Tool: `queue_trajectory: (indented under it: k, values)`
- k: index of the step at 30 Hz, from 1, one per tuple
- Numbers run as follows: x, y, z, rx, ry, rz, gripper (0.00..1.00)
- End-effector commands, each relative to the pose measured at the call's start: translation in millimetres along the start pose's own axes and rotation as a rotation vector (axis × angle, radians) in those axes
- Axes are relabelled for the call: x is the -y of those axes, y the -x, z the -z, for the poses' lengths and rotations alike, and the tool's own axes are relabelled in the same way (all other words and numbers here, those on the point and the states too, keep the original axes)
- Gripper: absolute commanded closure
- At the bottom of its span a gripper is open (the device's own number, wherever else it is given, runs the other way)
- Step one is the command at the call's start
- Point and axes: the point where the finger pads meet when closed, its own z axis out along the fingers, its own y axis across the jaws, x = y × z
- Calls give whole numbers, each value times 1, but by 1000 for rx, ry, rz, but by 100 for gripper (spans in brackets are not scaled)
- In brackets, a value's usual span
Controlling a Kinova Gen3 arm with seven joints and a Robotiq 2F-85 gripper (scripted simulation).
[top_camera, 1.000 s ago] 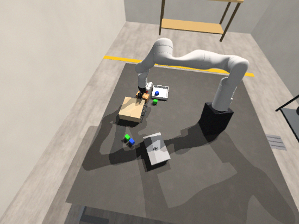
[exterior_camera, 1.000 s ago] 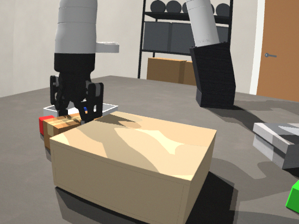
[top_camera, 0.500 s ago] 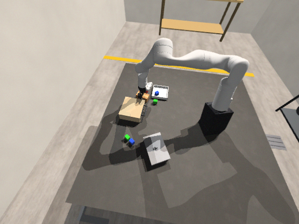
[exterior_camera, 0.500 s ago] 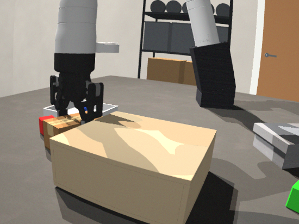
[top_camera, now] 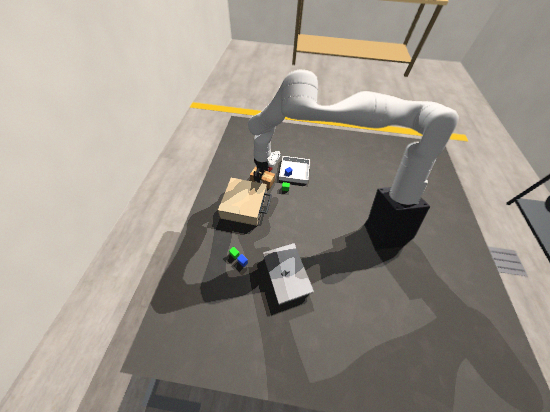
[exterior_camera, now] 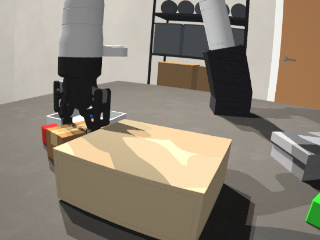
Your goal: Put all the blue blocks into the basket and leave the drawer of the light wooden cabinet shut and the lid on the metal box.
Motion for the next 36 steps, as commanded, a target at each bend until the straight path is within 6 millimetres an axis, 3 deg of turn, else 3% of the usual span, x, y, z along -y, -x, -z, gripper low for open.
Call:
queue_trajectory:
  k: [1,9,21,36]
  values:
    - [0,1,1,2,1,0,17]
    - [0,1,6,2,1,0,17]
    - [0,1,32,2,1,0,17]
    - [0,1,101,2,1,0,17]
